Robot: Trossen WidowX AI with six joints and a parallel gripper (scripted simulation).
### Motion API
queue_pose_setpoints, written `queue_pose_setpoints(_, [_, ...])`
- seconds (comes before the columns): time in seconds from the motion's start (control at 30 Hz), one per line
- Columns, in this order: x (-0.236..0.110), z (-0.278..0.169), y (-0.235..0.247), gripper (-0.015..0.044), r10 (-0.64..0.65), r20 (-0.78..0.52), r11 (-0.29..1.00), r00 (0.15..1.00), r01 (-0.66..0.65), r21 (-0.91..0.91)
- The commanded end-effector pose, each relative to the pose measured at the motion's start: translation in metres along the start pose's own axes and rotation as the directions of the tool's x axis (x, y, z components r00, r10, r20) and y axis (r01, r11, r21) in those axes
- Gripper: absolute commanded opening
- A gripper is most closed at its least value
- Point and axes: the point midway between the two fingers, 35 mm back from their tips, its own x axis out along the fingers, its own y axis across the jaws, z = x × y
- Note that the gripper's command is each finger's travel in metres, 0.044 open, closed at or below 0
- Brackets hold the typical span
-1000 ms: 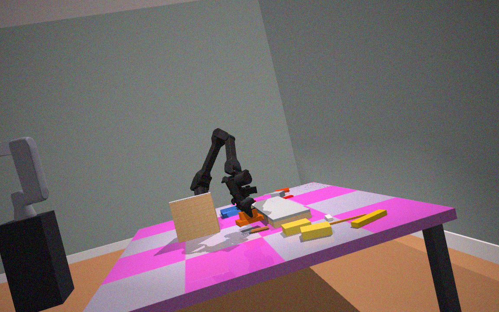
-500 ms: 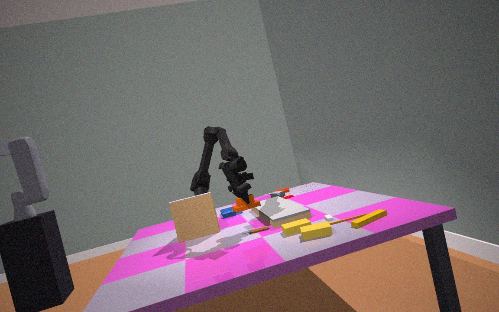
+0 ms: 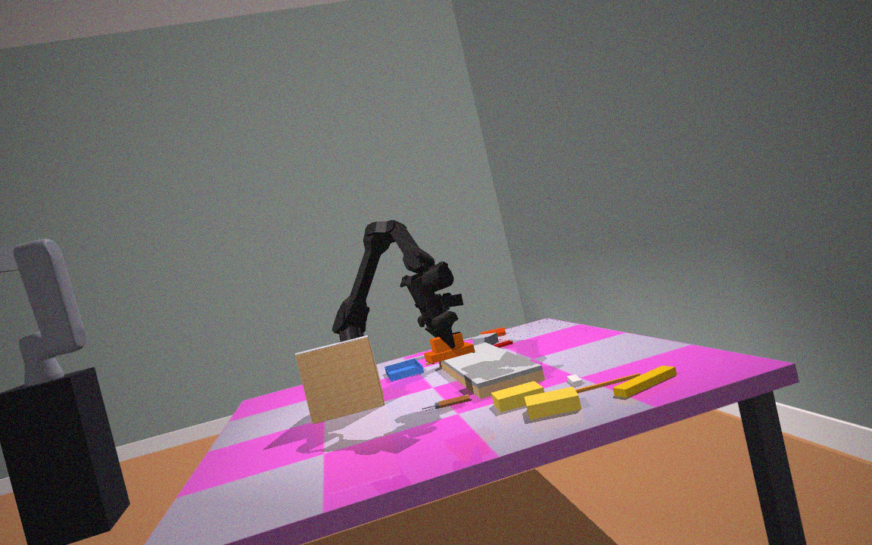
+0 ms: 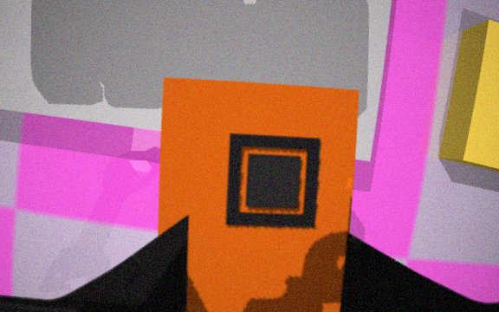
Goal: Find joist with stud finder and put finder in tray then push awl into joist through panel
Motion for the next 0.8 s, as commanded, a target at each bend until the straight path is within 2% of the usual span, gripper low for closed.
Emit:
queue_pose_setpoints(0.0, [0.0,0.019,-0.008,0.0,-0.006,0.01,1.0,1.0,0.006,0.013])
queue_pose_setpoints(0.77, [0.021,0.113,-0.03,0.0,-0.017,0.02,0.996,1.0,0.015,0.085])
